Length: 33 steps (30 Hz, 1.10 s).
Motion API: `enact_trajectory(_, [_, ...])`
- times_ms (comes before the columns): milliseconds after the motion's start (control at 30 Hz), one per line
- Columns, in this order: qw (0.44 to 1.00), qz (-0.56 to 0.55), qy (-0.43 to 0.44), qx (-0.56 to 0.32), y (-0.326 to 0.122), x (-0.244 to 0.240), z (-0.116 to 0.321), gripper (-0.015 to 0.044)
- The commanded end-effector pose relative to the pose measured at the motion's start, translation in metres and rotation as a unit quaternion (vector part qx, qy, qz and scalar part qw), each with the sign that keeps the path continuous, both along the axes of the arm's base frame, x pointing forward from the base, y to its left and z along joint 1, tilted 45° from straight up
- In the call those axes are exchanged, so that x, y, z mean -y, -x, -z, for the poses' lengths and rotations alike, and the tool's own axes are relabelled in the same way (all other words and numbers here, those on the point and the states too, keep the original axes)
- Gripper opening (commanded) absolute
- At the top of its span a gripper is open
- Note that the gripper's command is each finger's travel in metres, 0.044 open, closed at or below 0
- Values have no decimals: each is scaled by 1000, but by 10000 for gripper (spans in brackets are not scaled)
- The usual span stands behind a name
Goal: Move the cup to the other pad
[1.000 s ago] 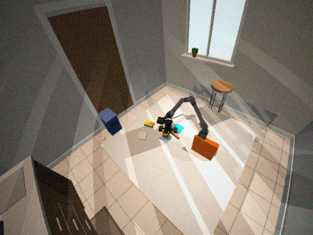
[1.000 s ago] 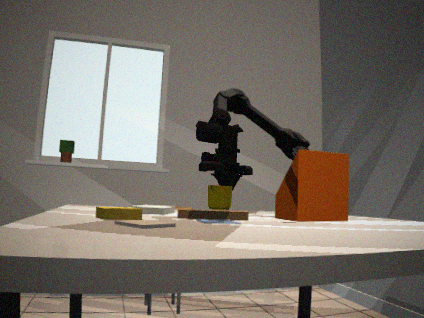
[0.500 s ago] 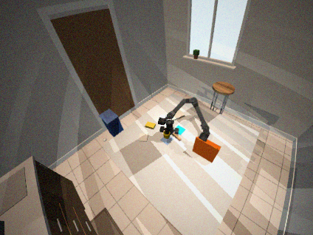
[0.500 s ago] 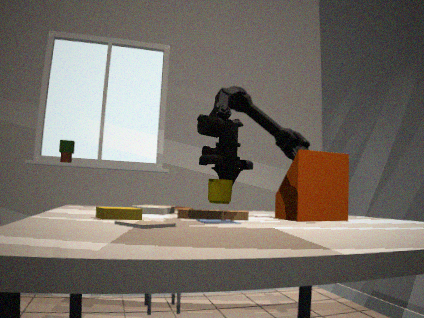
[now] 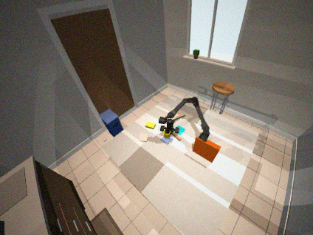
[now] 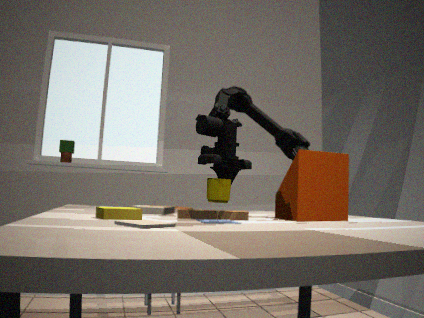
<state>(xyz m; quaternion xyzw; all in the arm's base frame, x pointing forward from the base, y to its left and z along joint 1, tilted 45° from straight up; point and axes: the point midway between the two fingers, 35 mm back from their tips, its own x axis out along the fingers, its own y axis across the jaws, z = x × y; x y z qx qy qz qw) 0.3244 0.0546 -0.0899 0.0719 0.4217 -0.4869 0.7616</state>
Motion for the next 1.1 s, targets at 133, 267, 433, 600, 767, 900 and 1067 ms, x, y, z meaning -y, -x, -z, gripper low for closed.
enact_trajectory(133, [1000, 2, 3, -3, 2, 14, -12, 0])
enact_trajectory(267, [1000, 3, 3, -3, 1, 19, -18, 0])
enact_trajectory(433, [1000, 3, 3, -3, 1, 27, -26, 0])
enact_trajectory(600, [1000, 3, 3, -3, 1, 34, -34, 0])
enact_trajectory(767, [1000, 3, 3, -3, 1, 41, -42, 0])
enact_trajectory(900, [1000, 3, 3, -3, 1, 47, -49, 0])
enact_trajectory(1067, [1000, 3, 4, -3, 1, 54, -57, 0])
